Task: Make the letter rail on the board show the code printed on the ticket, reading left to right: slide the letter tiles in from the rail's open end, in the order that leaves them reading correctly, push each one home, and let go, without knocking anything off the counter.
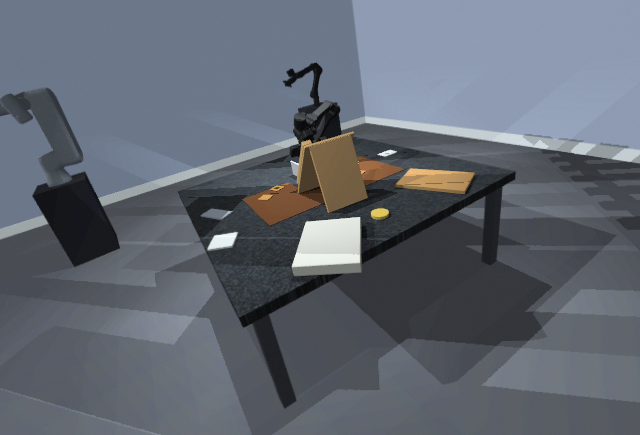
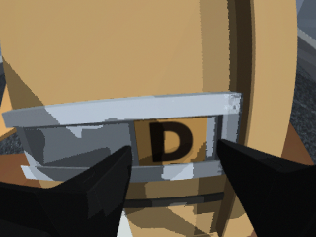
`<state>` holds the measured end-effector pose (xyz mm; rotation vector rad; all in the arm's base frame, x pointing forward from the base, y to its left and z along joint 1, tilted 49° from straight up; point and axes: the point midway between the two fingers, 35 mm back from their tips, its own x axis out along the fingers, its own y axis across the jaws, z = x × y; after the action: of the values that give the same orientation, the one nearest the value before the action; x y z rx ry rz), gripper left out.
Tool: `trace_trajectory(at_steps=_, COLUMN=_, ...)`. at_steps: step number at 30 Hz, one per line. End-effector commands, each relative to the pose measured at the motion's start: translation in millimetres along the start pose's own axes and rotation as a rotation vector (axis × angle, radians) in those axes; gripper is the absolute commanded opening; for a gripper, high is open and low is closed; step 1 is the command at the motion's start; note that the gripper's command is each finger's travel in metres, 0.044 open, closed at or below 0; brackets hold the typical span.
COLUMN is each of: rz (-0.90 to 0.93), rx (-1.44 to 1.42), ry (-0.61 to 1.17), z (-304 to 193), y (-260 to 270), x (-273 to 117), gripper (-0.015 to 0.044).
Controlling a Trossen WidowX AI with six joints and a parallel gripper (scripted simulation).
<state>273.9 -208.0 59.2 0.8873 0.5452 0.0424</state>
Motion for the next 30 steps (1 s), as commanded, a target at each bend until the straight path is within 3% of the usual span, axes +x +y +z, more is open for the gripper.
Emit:
trace_trajectory(at_steps=1, rz=0.003, rx=-0.006, ry=-0.002, z=-0.1, y=-0.1, x=-3.3, gripper=0.0295)
trace_trajectory(at_steps=30, rz=0.002, rx=-0.005, ry=-0.001, z=-2.0, y=-3.0, x=-24.1, gripper=0.0295)
